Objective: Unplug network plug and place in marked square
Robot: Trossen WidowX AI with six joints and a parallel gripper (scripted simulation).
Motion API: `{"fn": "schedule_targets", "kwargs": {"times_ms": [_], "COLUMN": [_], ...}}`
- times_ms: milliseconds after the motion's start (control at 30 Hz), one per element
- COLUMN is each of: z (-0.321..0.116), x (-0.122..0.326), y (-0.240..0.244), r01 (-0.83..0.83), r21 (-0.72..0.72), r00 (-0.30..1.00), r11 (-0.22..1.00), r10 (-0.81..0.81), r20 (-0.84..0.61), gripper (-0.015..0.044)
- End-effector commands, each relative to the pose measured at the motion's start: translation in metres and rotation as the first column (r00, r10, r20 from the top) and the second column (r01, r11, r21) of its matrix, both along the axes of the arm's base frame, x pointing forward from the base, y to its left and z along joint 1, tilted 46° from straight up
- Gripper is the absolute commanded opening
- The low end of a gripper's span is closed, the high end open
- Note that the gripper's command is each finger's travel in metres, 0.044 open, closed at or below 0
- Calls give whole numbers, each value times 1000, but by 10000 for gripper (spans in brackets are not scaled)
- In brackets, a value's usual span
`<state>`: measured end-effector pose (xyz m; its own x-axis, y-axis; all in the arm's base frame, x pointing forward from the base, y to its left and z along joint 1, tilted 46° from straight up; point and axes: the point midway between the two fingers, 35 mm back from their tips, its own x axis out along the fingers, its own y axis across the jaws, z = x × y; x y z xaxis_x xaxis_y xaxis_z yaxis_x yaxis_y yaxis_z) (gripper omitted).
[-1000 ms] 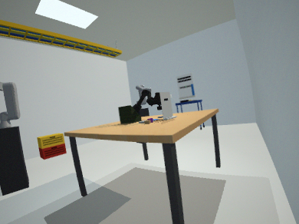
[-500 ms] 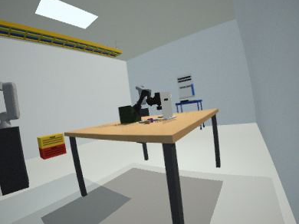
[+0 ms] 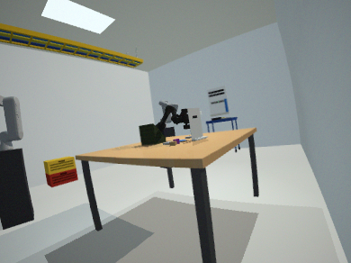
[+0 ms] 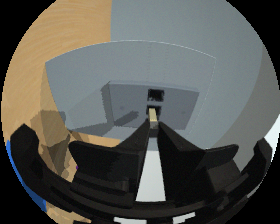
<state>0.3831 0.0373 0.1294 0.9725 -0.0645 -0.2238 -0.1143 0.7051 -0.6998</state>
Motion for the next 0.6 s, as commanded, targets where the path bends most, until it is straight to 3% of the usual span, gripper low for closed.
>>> {"fn": "schedule_targets", "kwargs": {"times_ms": [0,567], "z": [-1,1], "x": [-4,-11], "y": [0,0], "r01": [3,3], "r21": [-2,-2], "r00": [1000,1000], "r11": [1000,1000], "r10": [-3,-3], "r20": [-6,-7], "gripper": [0,0]}}
